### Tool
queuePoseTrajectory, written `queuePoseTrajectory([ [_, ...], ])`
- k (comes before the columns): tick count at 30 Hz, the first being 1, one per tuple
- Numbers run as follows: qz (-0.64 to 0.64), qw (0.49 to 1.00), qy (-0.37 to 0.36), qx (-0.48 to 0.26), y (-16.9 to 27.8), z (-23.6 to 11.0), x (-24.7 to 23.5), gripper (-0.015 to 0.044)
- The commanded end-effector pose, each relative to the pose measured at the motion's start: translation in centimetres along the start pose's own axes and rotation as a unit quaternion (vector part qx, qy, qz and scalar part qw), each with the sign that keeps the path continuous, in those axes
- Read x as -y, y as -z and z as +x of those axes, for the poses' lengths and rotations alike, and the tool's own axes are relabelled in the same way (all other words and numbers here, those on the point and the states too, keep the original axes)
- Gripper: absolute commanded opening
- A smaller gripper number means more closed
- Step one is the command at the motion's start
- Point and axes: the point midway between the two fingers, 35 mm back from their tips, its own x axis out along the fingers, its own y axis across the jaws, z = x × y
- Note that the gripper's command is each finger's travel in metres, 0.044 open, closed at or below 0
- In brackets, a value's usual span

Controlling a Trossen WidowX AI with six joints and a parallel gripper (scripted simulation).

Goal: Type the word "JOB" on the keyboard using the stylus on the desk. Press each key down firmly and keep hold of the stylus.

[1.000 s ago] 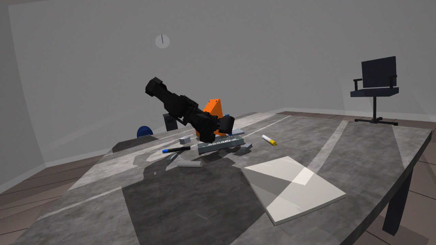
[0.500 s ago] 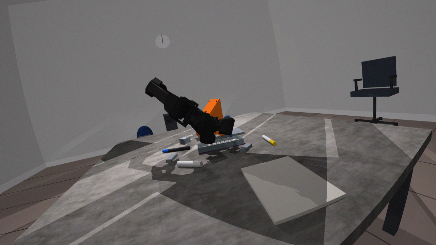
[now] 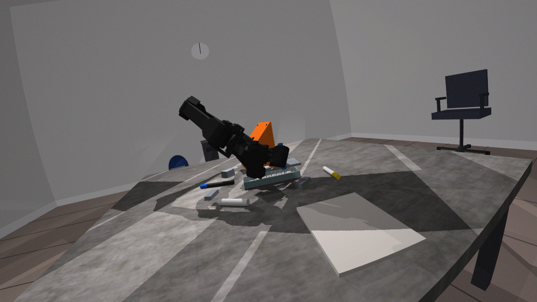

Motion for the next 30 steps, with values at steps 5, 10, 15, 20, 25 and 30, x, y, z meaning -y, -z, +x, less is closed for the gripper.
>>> queuePoseTrajectory([
  [5, -0.001, 1.0, 0.0, 0.003, -0.1, 0.0, 0.0, 0.0081],
  [10, -0.001, 1.0, 0.0, 0.003, -0.1, 0.0, 0.0, 0.0081],
  [15, -0.001, 1.0, 0.0, 0.003, 1.5, -0.9, 0.1, 0.0081],
  [20, -0.001, 1.0, 0.001, 0.002, 3.2, -1.8, 0.2, 0.0081],
  [25, -0.007, 1.0, 0.003, 0.005, 3.1, -1.5, 0.2, 0.0081],
  [30, -0.007, 1.0, 0.003, 0.005, 3.1, -1.5, 0.2, 0.0081],
])
